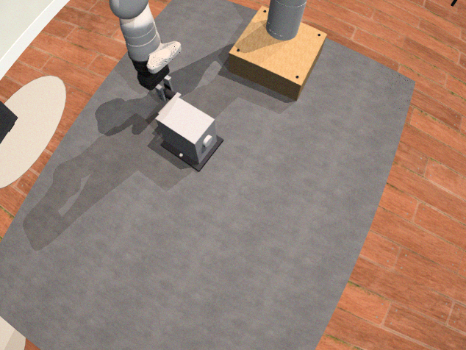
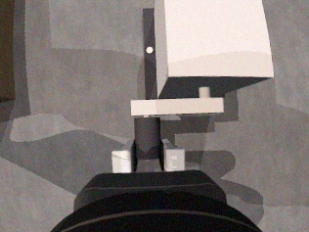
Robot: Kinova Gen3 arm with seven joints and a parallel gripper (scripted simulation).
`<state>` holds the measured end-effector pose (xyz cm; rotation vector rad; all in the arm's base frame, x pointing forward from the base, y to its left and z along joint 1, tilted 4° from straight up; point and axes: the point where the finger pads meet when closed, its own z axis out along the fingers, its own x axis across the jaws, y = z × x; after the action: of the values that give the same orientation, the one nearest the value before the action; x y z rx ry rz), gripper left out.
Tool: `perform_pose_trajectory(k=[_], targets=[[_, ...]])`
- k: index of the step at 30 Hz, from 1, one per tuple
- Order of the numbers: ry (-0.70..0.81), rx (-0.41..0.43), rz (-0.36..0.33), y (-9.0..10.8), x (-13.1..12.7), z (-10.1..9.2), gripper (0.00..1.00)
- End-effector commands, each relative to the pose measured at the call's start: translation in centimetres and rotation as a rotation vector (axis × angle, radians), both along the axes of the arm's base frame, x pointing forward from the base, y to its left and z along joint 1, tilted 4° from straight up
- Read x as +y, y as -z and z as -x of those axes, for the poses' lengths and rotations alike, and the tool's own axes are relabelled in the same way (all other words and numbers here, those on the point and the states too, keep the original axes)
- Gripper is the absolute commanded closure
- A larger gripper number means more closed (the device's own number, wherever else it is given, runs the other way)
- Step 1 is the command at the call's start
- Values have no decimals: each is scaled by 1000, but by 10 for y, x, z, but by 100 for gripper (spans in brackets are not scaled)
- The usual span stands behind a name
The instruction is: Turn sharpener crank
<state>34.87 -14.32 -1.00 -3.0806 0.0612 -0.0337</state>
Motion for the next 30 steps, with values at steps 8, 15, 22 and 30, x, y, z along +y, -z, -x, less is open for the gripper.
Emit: perform_pose_trajectory(k=[8, 15, 22, 30], targets=[[-11, -1, 1, -2, 1, -1, 100], [-11, -1, 1, -3, 1, -1, 100], [-11, -4, 2, -6, 1, -2, 100], [-11, -6, 3, -12, 0, -4, 100]])
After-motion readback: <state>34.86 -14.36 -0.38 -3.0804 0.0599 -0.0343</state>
